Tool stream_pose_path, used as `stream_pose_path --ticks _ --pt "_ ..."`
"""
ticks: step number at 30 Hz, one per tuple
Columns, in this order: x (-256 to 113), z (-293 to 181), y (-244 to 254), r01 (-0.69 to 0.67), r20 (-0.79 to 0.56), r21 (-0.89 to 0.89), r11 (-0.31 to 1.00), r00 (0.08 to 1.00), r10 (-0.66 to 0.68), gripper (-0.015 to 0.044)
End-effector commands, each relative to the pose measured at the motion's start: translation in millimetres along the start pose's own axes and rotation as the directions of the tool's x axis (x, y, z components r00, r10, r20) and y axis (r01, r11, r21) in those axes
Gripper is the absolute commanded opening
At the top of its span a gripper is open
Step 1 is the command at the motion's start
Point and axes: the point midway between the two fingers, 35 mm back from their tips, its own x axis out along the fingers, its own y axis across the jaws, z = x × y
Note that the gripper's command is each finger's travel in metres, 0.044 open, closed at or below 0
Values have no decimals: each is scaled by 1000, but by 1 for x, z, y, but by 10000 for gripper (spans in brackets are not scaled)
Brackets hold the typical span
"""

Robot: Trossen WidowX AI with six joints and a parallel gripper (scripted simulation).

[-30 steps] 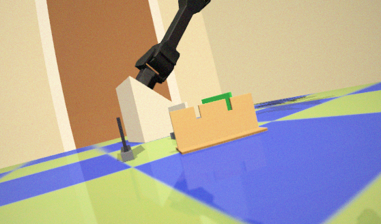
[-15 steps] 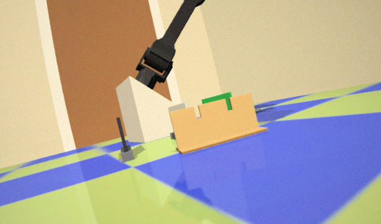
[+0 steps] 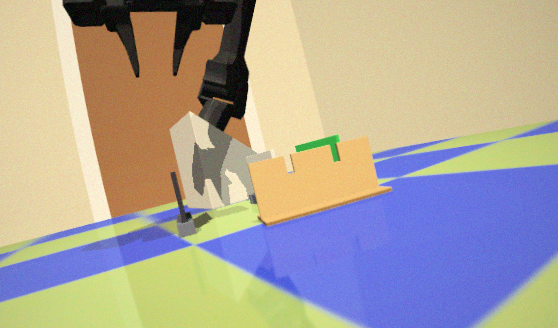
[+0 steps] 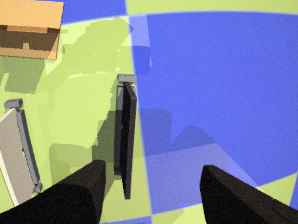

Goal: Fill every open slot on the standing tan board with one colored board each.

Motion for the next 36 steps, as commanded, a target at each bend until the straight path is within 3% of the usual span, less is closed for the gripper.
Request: stream_pose_path --ticks 1,7,12,36 --pt "12 -18 -8 -149 2 14 989 989 149 186" --pt "15 -18 -7 -149 2 14 989 989 149 186" --pt "76 -17 2 -151 3 13 988 989 151 186" --pt "111 -21 7 -152 3 13 988 988 152 186"
